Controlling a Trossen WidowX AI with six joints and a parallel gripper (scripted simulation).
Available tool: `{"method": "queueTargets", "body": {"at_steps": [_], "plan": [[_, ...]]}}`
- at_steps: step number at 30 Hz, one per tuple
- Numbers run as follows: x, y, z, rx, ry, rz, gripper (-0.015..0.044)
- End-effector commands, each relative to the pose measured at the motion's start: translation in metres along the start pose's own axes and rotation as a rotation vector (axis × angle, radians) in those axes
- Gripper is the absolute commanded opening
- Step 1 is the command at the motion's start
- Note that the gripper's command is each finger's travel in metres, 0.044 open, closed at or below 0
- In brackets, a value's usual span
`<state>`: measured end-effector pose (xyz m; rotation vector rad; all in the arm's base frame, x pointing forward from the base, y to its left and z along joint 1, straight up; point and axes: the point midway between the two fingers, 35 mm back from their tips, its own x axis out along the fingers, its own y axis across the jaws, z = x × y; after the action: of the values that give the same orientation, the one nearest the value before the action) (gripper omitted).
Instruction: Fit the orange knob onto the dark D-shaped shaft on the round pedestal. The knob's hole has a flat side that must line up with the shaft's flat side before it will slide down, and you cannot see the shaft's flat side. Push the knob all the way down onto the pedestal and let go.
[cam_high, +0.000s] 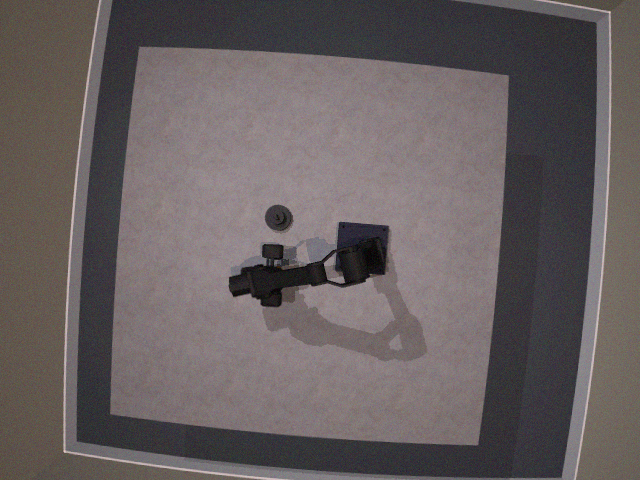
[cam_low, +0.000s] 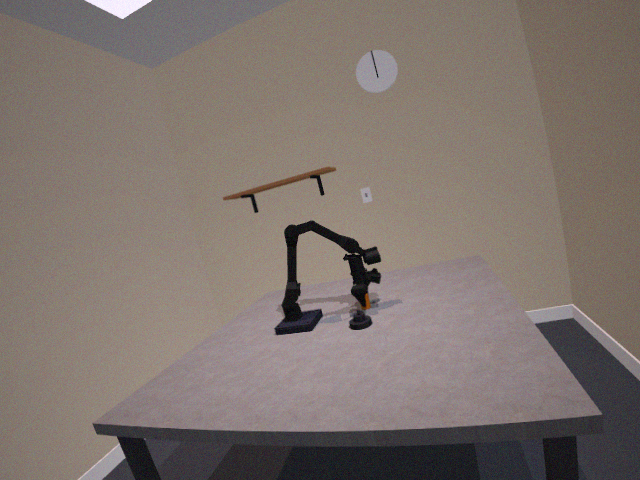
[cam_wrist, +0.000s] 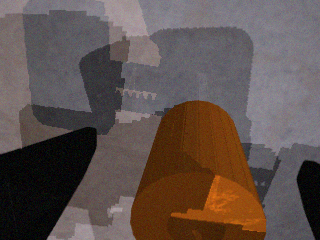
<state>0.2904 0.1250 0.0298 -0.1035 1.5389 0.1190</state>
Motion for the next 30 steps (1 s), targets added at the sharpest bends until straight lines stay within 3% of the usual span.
{"method": "queueTargets", "body": {"at_steps": [1, 5, 15, 20, 25, 30], "plan": [[0.009, -0.001, -0.002, 0.003, 0.01, -0.005, 0.044], [0.013, -0.001, -0.003, 0.003, 0.01, -0.005, 0.044], [0.013, -0.001, -0.003, 0.003, 0.01, -0.005, 0.0177], [0.013, -0.001, -0.003, 0.003, 0.01, -0.005, 0.0144], [-0.001, 0.0, 0.0, 0.003, 0.01, -0.005, 0.0013], [-0.029, 0.001, 0.005, 0.003, 0.01, -0.005, 0.0]]}}
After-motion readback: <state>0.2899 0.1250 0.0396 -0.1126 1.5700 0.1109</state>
